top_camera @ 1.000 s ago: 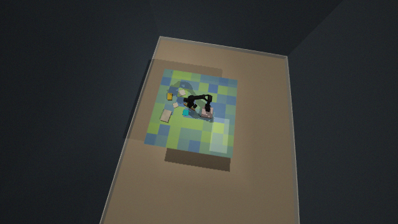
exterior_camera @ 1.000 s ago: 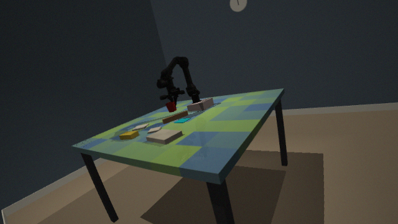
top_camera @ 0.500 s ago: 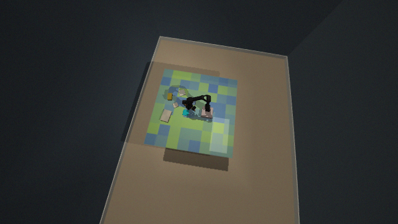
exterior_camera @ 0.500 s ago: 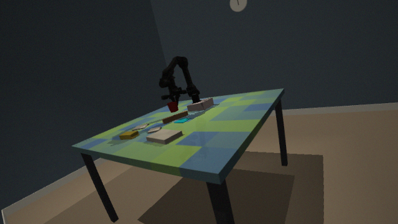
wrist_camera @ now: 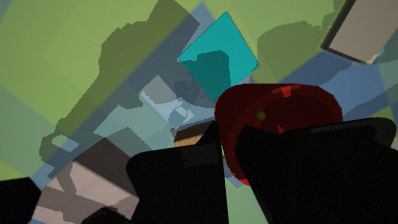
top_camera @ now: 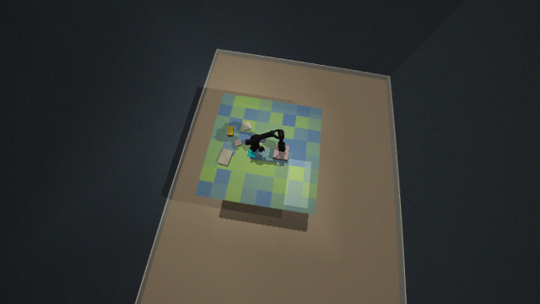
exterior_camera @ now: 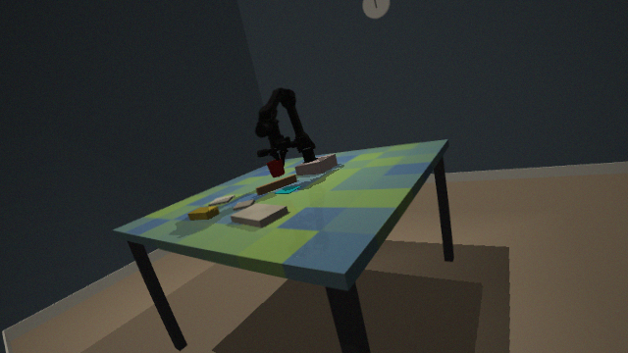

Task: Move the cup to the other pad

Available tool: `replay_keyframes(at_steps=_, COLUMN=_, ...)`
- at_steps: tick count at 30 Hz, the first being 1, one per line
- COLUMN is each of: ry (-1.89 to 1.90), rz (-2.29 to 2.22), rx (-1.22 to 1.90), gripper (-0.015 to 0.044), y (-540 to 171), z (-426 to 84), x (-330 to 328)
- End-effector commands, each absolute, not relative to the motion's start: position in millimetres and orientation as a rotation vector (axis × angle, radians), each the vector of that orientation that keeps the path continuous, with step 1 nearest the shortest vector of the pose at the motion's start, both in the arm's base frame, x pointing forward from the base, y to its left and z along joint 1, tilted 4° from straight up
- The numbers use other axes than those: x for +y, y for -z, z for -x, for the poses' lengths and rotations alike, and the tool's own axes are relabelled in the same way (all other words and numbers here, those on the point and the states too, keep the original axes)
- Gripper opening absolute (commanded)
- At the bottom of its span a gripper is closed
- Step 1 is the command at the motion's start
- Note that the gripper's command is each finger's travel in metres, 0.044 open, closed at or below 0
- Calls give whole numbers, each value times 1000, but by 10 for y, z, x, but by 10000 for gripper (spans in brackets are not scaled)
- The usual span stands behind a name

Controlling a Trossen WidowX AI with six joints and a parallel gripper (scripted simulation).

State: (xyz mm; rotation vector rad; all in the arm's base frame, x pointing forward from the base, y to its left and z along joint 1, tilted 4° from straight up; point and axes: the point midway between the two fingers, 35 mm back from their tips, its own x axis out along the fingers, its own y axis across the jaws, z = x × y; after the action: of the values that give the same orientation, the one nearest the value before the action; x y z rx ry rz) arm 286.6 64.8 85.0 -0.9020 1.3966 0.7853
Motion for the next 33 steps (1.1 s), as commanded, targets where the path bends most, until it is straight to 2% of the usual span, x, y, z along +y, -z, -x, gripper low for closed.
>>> replay_keyframes(at_steps=1, ry=-783, rz=904, rx=1401, gripper=0, y=-843, z=-2897, x=725)
replay_keyframes(at_steps=19, ry=-785, rz=901, rx=1398, gripper=0, y=-826, z=-3045, x=1197)
replay_keyframes(at_steps=33, ry=-785, rz=901, rx=1398, gripper=0, y=-653, z=-3059, x=1194)
